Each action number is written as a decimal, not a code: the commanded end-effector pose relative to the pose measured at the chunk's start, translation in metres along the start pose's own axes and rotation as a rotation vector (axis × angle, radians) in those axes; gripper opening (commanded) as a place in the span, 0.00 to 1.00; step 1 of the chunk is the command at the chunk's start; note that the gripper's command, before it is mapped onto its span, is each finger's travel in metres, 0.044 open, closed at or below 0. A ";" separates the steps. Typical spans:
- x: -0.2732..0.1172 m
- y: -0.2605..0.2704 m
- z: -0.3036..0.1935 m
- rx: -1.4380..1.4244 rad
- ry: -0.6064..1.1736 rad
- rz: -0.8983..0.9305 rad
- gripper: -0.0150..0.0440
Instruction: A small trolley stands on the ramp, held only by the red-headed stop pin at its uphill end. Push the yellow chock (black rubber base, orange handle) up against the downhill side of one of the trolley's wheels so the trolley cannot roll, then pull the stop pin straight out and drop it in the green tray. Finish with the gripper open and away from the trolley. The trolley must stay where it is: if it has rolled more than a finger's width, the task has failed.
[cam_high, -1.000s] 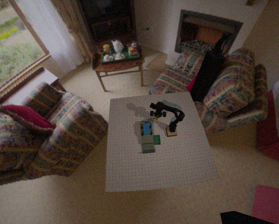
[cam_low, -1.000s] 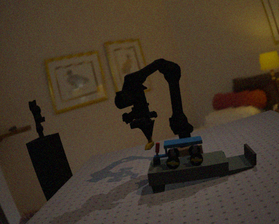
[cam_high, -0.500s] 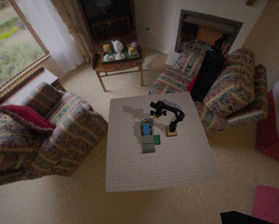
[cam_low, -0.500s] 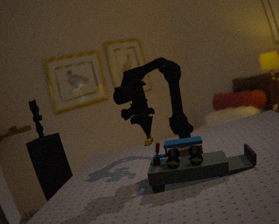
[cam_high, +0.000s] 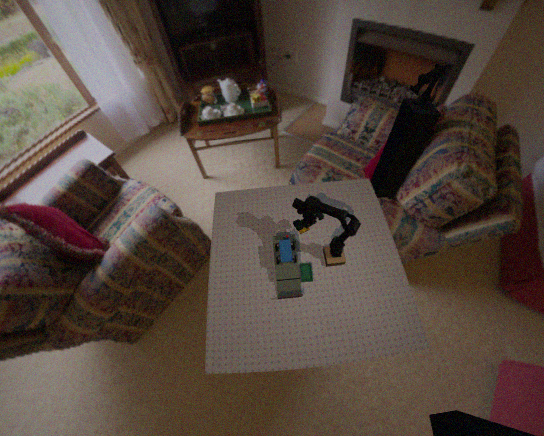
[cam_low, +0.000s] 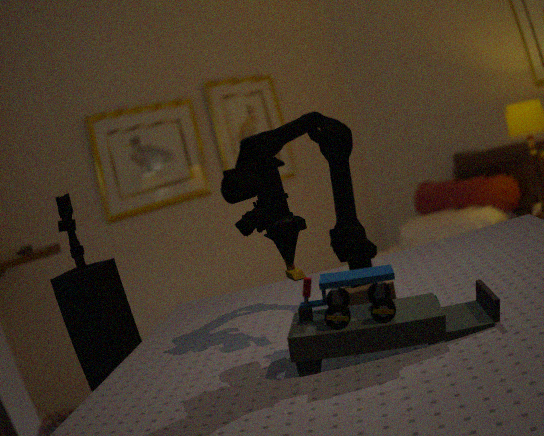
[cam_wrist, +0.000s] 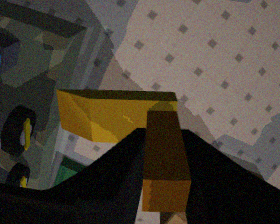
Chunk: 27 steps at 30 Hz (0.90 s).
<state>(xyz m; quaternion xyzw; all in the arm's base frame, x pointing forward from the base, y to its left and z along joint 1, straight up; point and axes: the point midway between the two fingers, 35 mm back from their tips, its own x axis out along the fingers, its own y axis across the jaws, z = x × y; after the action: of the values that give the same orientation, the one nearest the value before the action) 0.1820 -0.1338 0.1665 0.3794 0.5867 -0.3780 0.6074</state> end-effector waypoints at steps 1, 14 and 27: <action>0.000 -0.001 0.000 -0.135 0.001 -0.004 0.25; 0.000 -0.001 0.000 -0.567 0.002 -0.004 0.25; 0.000 -0.001 0.000 -1.013 0.003 -0.005 0.25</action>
<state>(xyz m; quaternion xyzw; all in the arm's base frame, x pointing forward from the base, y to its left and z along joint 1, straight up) 0.1820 -0.1339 0.1665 0.0739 0.6935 -0.0814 0.7120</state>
